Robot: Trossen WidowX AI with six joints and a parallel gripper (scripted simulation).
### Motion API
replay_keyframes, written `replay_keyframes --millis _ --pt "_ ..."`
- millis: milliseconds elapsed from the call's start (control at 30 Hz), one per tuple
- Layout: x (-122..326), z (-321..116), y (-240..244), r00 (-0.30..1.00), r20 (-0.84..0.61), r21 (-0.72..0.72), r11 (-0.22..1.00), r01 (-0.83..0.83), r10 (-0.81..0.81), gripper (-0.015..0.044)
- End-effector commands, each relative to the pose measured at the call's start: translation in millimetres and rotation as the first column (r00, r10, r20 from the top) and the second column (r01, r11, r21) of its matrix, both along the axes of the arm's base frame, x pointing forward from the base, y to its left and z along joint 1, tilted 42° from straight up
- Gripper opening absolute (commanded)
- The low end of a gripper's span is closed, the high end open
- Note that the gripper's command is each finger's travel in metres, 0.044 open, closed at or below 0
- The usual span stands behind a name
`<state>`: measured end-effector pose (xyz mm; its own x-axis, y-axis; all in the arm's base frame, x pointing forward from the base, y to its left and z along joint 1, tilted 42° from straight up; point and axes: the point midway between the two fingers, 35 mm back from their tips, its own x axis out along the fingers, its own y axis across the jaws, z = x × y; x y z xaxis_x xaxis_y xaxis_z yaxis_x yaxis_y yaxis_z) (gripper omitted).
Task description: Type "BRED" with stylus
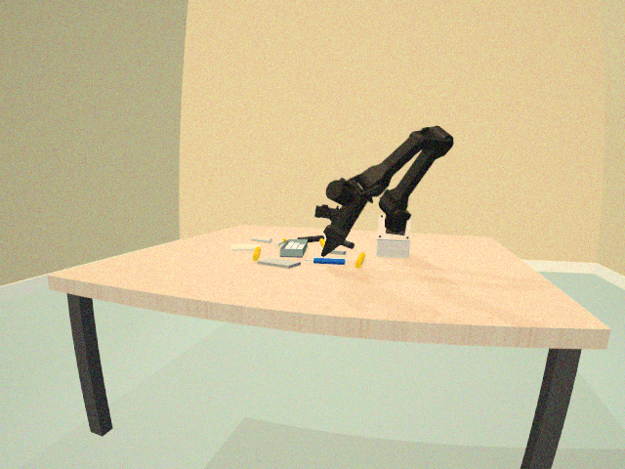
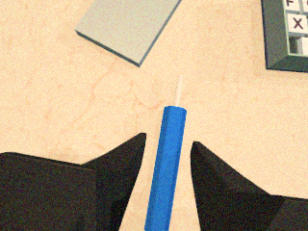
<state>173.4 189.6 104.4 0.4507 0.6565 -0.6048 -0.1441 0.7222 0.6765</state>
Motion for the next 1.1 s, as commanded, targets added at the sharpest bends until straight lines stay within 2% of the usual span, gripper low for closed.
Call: replay_keyframes --millis 0,1067 --pt "0.3 -4.6 1.2 1.000 -0.008 -0.007 1.000 0.005 -0.005 0.0150" --pt "-0.5 -15.8 11.3 1.000 -0.008 -0.007 1.000 0.005 -0.005 0.0150"
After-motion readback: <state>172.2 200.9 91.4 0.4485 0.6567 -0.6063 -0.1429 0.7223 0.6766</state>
